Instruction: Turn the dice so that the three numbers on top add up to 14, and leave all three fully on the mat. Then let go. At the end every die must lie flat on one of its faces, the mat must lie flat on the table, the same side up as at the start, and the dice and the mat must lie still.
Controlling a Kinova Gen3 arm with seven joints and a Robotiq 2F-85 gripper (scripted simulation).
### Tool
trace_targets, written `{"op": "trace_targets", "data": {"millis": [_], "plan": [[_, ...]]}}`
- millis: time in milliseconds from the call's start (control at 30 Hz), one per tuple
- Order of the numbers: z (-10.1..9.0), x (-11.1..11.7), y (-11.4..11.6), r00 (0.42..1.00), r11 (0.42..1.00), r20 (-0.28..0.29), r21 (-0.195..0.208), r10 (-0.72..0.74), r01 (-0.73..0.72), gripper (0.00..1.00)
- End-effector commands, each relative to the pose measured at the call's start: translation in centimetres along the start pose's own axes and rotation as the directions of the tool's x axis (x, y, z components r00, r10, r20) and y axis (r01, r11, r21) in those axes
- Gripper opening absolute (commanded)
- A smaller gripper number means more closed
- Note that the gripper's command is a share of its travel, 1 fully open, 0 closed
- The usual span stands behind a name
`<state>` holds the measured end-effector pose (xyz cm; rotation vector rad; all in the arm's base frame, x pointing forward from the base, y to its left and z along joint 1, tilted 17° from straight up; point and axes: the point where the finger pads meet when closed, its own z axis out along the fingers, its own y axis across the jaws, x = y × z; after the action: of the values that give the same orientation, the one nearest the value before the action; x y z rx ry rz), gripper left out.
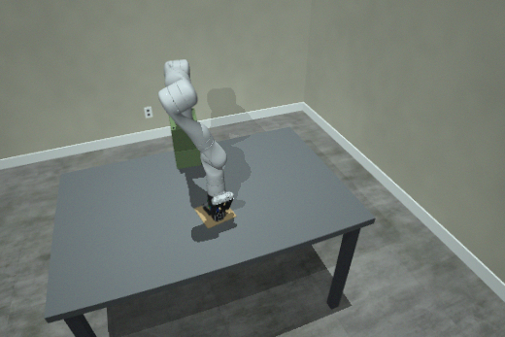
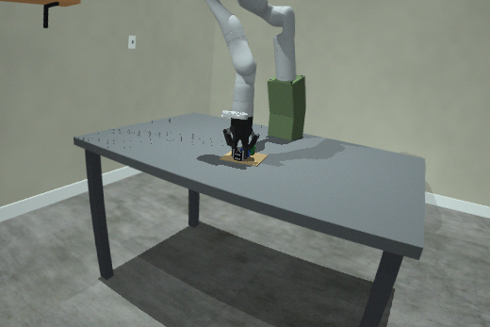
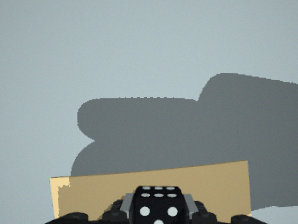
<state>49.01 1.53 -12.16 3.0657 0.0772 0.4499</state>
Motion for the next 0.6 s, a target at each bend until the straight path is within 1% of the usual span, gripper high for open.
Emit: {"op": "trace_targets", "data": {"millis": [0,367,400,467,500,567], "plan": [[-0.05,0.07,0.0,1.0,1.0,-0.001,0.0,0.0,0.0,0.26],[-0.05,0.07,0.0,1.0,1.0,-0.001,0.0,0.0,0.0,0.26],[-0.05,0.07,0.0,1.0,1.0,-0.001,0.0,0.0,0.0,0.3],[-0.05,0.07,0.0,1.0,1.0,-0.001,0.0,0.0,0.0,0.3],[-0.05,0.07,0.0,1.0,1.0,-0.001,0.0,0.0,0.0,0.34],[-0.05,0.07,0.0,1.0,1.0,-0.001,0.0,0.0,0.0,0.34]]}}
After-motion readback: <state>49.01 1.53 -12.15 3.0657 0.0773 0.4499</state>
